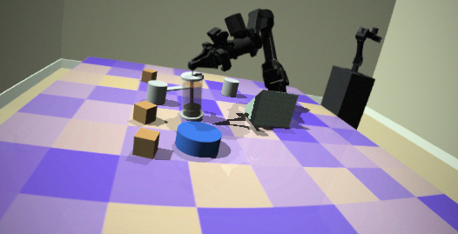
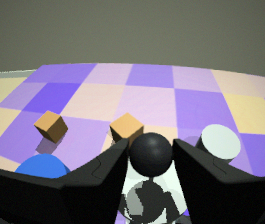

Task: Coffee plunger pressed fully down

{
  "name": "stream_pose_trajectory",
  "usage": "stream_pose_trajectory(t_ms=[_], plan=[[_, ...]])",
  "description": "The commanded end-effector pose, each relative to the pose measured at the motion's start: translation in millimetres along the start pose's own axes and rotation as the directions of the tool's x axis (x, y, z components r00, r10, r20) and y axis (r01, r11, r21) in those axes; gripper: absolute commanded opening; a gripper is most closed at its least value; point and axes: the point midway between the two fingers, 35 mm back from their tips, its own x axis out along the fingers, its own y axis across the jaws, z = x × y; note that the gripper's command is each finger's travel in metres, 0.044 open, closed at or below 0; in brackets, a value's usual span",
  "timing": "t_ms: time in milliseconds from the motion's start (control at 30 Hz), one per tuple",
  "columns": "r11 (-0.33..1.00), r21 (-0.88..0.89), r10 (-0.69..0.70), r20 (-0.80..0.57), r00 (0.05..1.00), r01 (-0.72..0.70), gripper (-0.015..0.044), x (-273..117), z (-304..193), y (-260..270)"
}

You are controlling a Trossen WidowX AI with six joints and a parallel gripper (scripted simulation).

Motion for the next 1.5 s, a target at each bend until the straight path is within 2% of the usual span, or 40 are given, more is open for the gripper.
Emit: stream_pose_trajectory(t_ms=[0, 1133, 1467], plan=[[1.000, -0.015, -0.009, -0.027, 1.000, 0.008, 0.0124, 3.1, -7.2, -0.1], [1.000, -0.009, -0.004, -0.011, 1.000, 0.003, 0.0124, 1.9, -1.5, 1.6], [1.000, -0.009, -0.004, -0.011, 1.000, 0.003, 0.0387, 1.9, -1.5, 1.6]])
